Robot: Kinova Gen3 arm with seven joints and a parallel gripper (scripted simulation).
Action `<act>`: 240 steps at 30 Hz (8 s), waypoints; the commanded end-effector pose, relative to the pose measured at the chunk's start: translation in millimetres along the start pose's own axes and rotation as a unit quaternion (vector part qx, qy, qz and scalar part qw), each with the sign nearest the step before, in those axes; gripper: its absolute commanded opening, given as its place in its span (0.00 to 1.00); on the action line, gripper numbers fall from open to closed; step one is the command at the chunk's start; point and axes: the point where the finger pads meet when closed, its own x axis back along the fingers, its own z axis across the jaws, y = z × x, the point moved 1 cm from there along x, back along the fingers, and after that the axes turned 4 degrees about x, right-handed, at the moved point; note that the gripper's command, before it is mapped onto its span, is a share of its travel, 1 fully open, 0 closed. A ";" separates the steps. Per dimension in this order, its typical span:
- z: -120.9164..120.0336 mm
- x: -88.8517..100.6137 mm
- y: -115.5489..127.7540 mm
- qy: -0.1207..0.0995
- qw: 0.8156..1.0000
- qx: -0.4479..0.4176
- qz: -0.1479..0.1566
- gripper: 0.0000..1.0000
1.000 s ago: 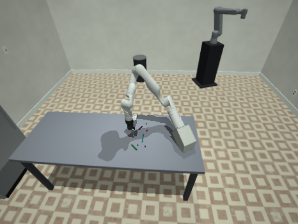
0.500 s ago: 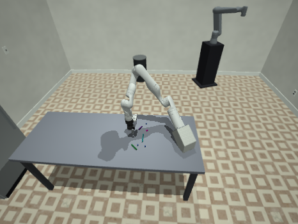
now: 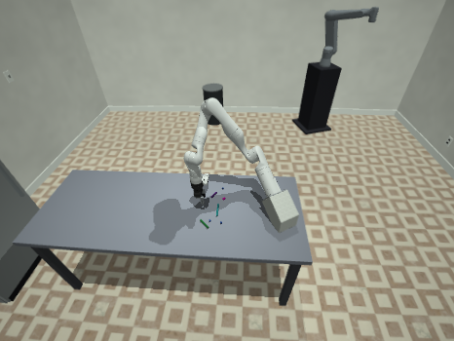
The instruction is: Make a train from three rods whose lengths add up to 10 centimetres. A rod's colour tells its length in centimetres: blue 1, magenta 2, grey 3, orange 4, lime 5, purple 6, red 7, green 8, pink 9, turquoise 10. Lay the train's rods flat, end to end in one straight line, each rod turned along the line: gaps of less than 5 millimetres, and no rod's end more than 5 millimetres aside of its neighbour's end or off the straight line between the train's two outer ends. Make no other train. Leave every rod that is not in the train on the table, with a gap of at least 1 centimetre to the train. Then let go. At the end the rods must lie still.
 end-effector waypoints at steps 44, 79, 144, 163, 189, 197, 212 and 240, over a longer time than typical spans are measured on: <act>0.5 0.6 0.3 0.001 1.000 0.000 -0.001 1.00; 14.1 -0.7 -8.1 -0.007 0.991 -0.136 0.009 1.00; 79.9 0.4 6.1 0.001 0.707 -0.707 0.000 1.00; 79.9 0.4 6.1 0.001 0.707 -0.707 0.000 1.00; 79.9 0.4 6.1 0.001 0.707 -0.707 0.000 1.00; 79.9 0.4 6.1 0.001 0.707 -0.707 0.000 1.00; 77.6 0.4 4.6 0.000 0.717 -0.697 0.000 1.00; 0.6 0.8 -34.8 -0.016 0.957 -0.288 0.008 1.00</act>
